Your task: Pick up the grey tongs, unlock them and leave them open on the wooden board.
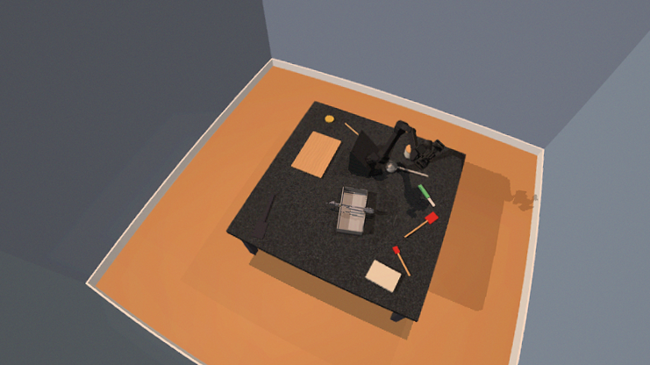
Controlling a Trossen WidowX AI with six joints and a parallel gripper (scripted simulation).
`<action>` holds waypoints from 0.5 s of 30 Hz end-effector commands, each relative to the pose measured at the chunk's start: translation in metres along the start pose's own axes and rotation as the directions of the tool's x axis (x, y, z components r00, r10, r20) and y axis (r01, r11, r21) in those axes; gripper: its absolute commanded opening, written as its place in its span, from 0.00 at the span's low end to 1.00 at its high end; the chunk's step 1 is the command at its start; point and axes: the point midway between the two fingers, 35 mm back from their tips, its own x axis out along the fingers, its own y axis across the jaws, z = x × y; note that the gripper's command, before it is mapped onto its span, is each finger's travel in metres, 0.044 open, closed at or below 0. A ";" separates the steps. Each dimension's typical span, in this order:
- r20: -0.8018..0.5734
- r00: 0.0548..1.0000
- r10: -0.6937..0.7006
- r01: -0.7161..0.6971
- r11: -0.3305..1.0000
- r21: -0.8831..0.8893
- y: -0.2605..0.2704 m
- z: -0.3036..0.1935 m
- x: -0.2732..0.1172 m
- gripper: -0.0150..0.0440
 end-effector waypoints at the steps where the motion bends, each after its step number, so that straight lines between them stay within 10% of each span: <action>1: -0.007 1.000 -0.001 0.001 1.000 -0.008 -0.001 -0.002 0.000 0.98; 15: -0.240 0.960 -0.146 0.057 0.938 -0.343 -0.089 -0.074 0.012 1.00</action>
